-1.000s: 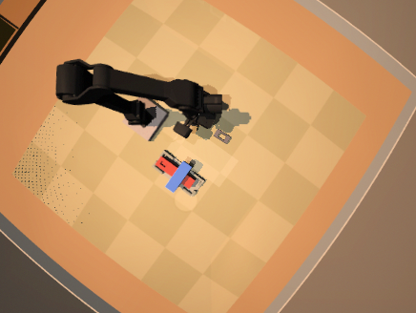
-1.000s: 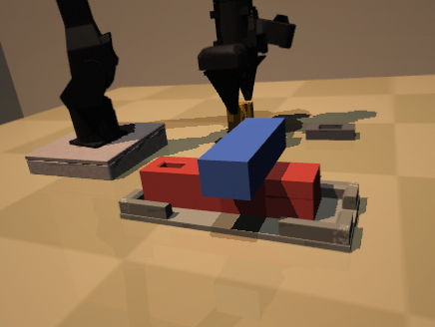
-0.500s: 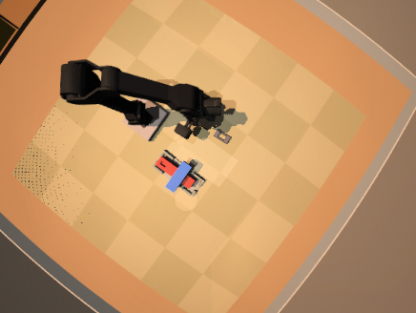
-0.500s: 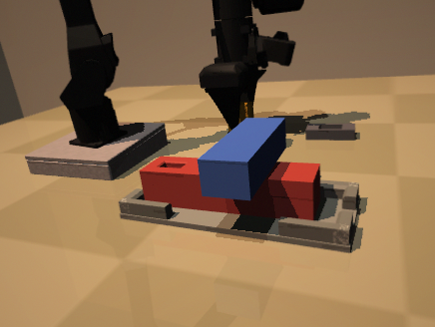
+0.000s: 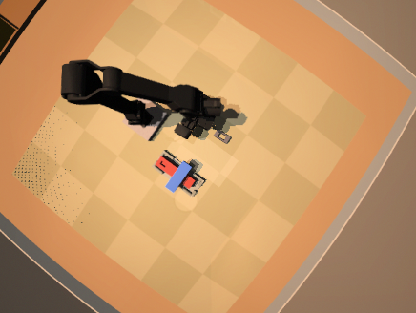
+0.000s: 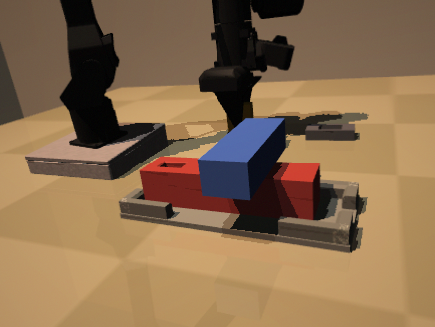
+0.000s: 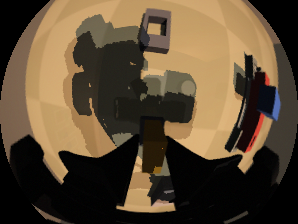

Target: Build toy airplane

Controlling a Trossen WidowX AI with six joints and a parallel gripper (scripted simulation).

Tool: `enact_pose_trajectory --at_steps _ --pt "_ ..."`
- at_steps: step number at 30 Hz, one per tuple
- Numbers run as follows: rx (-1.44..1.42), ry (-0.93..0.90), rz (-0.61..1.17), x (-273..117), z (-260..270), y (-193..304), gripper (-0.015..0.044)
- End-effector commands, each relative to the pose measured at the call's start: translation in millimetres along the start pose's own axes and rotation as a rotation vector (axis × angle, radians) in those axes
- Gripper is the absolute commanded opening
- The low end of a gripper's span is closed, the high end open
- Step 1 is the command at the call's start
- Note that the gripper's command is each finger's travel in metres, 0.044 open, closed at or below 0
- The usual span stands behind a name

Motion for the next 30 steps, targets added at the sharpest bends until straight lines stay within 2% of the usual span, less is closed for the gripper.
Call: enact_pose_trajectory --at_steps 1,6,8,30 --pt "-0.004 -0.002 0.001 0.4 0.2 0.1 0.0066" --pt "-0.004 -0.002 0.001 0.4 0.2 0.1 0.0032" --pt "-0.004 -0.002 0.001 0.2 0.2 0.1 0.0" --pt "0.008 0.005 0.001 -58.3 5.5 -6.3 0.0"
Point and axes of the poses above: the point midway between the two fingers, 35 mm back from their tips, its own x axis out along the fingers, its own z axis across the jaws, y = z × x, the point moved 5 cm from there along -x, back along the fingers, and after that the axes turned 4 degrees about x, right-handed, at the moved point
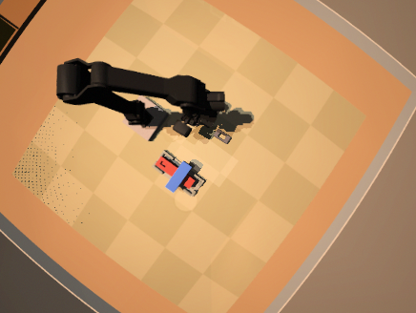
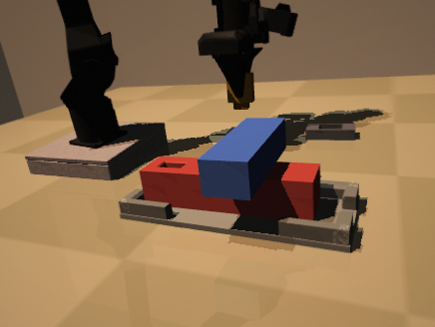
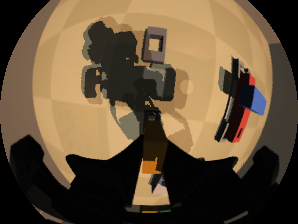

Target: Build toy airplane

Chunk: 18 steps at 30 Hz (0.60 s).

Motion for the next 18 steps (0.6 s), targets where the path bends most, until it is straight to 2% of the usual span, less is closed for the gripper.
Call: enact_pose_trajectory --at_steps 1,18 --pt "0.003 -0.006 -0.014 -15.3 0.7 -2.1 0.0" --pt "-0.006 -0.011 -0.014 -68.6 -2.8 1.8 0.0"
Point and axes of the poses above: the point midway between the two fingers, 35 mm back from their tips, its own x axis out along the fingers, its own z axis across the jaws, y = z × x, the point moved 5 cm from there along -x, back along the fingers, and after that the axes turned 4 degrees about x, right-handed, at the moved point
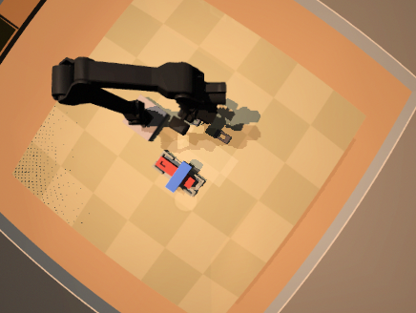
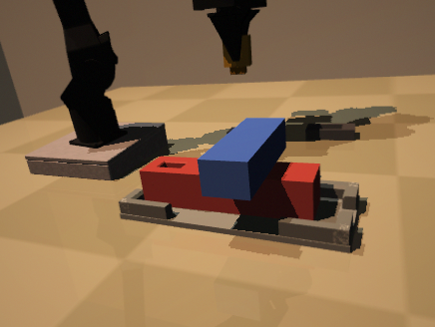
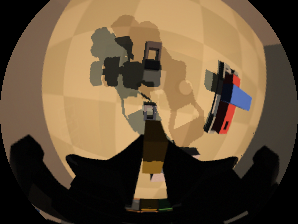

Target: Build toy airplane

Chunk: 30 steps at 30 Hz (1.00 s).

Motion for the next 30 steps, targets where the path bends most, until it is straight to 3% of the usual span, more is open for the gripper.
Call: enact_pose_trajectory --at_steps 1,8,30 --pt "0.001 -0.009 -0.011 -15.6 -1.1 1.1 0.0" --pt "-0.001 -0.011 -0.011 -29.6 -3.2 3.8 0.0" --pt "0.02 -0.012 -0.012 -15.5 -64.3 -23.4 0.0"
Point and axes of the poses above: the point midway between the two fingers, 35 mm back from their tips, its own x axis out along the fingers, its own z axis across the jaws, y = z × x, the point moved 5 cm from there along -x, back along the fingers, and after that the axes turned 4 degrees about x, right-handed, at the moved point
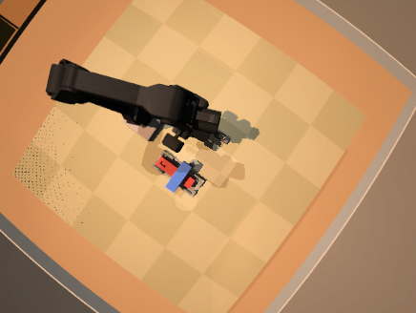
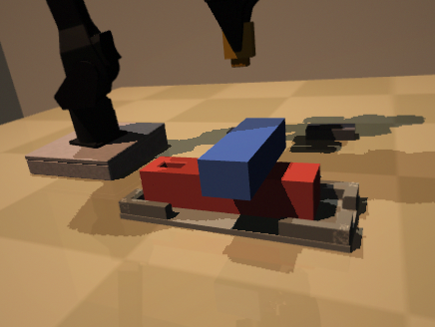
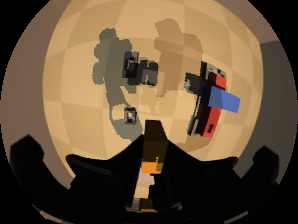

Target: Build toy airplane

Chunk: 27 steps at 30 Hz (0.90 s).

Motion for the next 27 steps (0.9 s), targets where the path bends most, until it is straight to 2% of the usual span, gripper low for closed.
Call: enact_pose_trajectory --at_steps 1,27 --pt "0.0 -0.003 0.0 3.0 -11.9 -2.8 0.0" --pt "0.027 0.004 -0.003 20.3 -95.1 -9.4 0.0"
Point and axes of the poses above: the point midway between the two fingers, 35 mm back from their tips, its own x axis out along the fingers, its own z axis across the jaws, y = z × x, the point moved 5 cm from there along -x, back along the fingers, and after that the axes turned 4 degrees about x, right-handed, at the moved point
